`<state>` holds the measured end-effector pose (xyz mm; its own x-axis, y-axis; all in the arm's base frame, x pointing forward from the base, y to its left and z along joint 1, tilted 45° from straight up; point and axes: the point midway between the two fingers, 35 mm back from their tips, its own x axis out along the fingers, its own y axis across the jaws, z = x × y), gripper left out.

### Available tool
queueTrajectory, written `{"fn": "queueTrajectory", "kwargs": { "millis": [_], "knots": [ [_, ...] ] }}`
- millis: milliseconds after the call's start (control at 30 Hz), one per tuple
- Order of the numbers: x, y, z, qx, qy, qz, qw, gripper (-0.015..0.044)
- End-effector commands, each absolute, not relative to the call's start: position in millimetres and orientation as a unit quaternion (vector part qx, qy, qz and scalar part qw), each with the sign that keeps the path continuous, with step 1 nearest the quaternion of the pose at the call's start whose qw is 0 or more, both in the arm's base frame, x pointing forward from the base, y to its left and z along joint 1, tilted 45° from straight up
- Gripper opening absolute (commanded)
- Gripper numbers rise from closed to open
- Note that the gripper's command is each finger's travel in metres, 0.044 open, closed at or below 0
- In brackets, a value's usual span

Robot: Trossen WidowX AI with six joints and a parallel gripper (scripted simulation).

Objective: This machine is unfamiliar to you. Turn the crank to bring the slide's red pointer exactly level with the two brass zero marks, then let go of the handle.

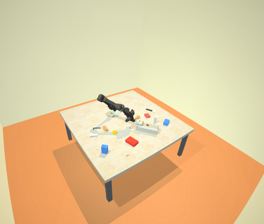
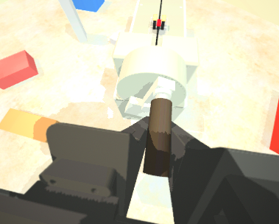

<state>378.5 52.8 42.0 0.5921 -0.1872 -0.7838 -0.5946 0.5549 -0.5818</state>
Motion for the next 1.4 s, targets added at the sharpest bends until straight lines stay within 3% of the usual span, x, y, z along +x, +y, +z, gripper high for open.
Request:
{"fn": "queueTrajectory", "kwargs": {
  "millis": [0,1367],
  "knots": [
    [372.7,59.8,38.7,-0.454,0.431,0.141,0.767,0.0000],
    [367.1,63.4,31.5,-0.454,0.431,0.141,0.767,0.0000]
  ]
}}
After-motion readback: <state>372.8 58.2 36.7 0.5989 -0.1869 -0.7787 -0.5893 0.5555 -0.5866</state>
